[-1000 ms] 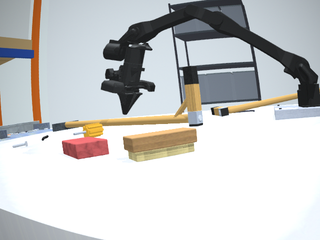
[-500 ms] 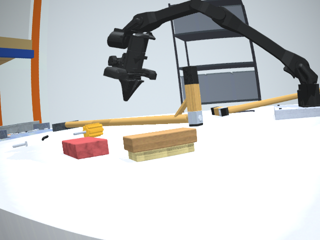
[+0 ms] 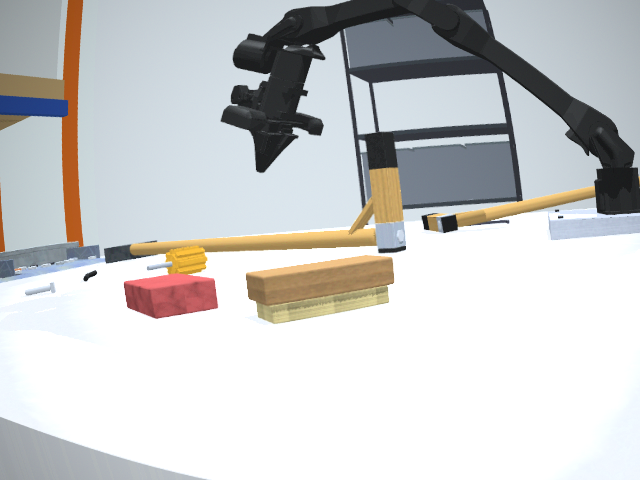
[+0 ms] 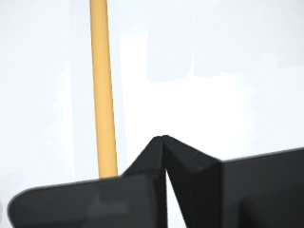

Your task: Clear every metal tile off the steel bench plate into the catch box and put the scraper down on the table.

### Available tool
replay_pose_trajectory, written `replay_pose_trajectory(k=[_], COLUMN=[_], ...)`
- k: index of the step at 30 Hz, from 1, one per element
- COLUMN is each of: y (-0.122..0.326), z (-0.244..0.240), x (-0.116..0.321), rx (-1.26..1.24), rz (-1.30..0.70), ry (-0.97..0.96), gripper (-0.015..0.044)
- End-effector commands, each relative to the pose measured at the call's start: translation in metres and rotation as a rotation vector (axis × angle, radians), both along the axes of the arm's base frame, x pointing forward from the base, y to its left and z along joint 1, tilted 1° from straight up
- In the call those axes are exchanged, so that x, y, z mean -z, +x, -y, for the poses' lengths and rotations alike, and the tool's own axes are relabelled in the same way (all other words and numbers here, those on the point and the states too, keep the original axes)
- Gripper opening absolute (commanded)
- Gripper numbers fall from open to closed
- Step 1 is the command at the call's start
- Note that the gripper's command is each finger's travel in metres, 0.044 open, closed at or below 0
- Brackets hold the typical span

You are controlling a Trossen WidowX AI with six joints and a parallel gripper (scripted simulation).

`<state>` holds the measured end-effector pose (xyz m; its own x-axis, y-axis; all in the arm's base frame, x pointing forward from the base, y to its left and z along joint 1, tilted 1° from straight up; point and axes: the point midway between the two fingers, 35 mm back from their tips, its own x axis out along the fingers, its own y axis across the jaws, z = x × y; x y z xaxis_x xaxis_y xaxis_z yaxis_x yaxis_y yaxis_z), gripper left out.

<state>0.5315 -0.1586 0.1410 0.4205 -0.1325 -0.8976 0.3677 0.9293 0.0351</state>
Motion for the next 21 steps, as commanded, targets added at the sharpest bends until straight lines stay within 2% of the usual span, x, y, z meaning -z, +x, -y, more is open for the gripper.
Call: replay_pose_trajectory(k=[1, 21], y=[0.002, 0.008], z=[-0.001, 0.001], x=[0.007, 0.054], rx=[-0.012, -0.046], rz=[-0.001, -0.010], ry=[0.000, -0.012], gripper=[0.0000, 0.0000])
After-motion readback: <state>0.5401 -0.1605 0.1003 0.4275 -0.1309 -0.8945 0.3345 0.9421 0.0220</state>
